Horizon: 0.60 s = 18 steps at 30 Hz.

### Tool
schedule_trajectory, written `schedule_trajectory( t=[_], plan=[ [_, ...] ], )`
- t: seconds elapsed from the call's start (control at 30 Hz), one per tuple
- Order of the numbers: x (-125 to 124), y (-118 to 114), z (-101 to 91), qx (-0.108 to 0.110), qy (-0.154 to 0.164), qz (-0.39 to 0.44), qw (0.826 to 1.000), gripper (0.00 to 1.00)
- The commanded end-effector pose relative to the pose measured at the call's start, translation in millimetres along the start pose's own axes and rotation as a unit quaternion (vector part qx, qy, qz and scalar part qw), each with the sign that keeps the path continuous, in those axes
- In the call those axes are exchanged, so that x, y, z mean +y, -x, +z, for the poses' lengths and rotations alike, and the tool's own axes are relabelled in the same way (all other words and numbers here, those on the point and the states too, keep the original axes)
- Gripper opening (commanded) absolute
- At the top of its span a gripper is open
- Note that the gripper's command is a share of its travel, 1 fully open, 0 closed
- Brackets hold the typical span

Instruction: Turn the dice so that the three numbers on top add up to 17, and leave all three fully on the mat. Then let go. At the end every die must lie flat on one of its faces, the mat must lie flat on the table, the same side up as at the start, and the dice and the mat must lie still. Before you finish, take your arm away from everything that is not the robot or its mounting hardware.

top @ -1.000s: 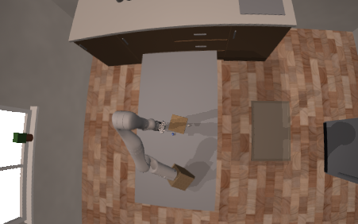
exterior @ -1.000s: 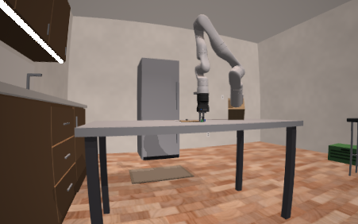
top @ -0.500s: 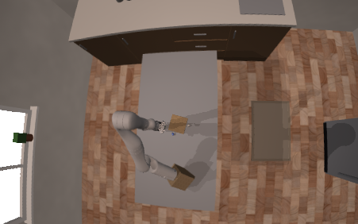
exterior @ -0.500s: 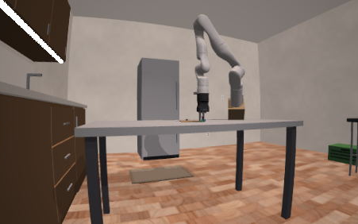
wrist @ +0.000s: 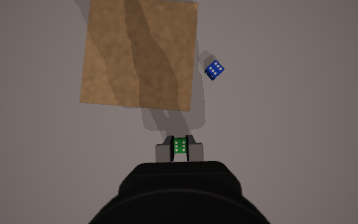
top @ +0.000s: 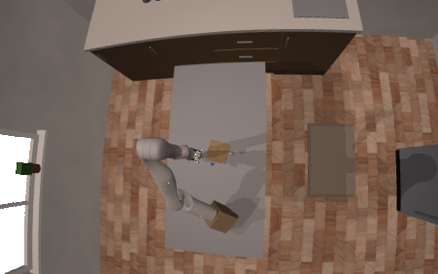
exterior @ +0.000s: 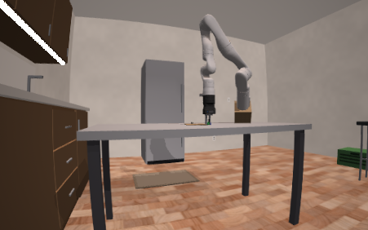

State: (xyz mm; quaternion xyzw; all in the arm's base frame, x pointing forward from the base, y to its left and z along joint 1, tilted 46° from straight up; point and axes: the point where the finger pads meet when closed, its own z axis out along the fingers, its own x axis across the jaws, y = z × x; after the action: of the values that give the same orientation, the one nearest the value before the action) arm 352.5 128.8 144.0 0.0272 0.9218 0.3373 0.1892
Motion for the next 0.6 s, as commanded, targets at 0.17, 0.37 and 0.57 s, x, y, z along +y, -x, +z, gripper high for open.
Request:
schedule_trajectory(
  t=[0.17, 0.37, 0.57],
  plan=[
    [-3.2, 2.8, -12.9, -0.005, -0.002, 0.004, 1.0, 0.34],
    [-3.1, 2.7, -30.0, -0.005, -0.002, 0.004, 1.0, 0.34],
    [-3.0, 2.5, -49.9, -0.005, -0.002, 0.004, 1.0, 0.34]
  ],
)
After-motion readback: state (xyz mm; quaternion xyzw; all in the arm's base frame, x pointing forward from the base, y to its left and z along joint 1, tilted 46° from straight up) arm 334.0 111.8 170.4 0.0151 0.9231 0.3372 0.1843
